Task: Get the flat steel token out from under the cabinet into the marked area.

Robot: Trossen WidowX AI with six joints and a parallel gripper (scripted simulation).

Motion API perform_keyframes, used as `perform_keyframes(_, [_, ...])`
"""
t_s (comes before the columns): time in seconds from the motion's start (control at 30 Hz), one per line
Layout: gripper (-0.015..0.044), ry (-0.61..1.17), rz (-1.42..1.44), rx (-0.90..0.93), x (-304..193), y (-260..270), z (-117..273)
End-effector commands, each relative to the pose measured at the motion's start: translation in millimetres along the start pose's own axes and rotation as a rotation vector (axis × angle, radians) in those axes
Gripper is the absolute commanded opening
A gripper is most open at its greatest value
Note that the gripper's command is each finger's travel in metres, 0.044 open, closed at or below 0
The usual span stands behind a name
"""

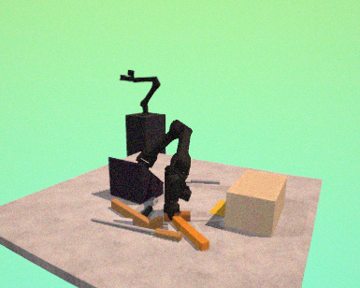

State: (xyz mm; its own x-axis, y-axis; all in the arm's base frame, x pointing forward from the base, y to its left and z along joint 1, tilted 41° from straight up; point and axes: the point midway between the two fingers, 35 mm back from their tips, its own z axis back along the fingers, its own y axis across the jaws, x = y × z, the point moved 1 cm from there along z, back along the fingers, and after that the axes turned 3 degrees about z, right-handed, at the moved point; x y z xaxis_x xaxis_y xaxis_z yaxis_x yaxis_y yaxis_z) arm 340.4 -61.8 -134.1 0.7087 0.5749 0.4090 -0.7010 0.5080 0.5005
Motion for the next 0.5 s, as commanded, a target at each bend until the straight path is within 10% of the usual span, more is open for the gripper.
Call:
perform_keyframes(0.0, [0.0000,-0.004,0.005,0.000,12.6,-0.6,0.0])
perform_keyframes(0.47, [0.0000,-0.006,0.006,0.000,40.8,-2.3,0.2])
